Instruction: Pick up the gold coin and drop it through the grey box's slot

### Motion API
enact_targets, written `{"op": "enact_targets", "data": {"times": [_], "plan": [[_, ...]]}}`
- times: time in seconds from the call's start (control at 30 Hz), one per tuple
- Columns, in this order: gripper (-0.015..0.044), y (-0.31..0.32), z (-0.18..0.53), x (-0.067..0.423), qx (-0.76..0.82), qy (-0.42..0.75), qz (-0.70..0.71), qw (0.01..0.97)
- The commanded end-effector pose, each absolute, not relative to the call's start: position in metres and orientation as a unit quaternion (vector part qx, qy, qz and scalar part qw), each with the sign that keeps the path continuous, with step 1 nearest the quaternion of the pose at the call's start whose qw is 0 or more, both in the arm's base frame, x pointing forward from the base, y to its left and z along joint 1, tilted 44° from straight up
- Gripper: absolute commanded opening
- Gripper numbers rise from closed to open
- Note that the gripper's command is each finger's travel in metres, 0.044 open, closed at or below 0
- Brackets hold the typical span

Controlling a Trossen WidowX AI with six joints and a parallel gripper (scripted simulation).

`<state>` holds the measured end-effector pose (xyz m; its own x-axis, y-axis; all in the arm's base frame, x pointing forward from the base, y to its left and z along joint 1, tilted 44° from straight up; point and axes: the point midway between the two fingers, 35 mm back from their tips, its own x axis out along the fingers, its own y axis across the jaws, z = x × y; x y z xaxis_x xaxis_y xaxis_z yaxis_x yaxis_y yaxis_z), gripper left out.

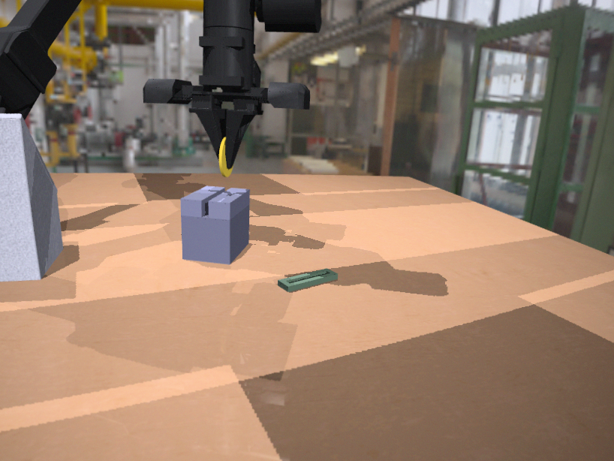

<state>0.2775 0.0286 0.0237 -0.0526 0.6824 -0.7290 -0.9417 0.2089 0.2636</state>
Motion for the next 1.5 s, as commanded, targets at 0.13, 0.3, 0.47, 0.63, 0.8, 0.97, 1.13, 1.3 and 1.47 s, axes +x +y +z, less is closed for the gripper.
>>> {"op": "enact_targets", "data": {"times": [0.13, 0.3, 0.47, 0.63, 0.8, 0.97, 1.13, 1.3, 1.47], "plan": [[0.0, 0.0336, 0.0265, 0.2689, -0.161, 0.397, 0.608, 0.669], [0.0, 0.032, 0.026, 0.2716, -0.163, 0.397, 0.608, 0.668], [0.0, 0.0323, 0.0262, 0.2711, -0.163, 0.397, 0.608, 0.668], [0.0, 0.0349, 0.0273, 0.2685, -0.161, 0.399, 0.607, 0.669], [0.0, 0.0373, 0.0273, 0.2673, -0.158, 0.401, 0.605, 0.669], [0.0, 0.0369, 0.0265, 0.2664, -0.157, 0.402, 0.605, 0.669], [0.0, 0.0356, 0.0263, 0.2651, -0.159, 0.401, 0.606, 0.669], [0.0, 0.0355, 0.0268, 0.2669, -0.159, 0.402, 0.604, 0.669], [0.0, 0.0355, 0.0268, 0.2669, -0.159, 0.402, 0.604, 0.669]]}}
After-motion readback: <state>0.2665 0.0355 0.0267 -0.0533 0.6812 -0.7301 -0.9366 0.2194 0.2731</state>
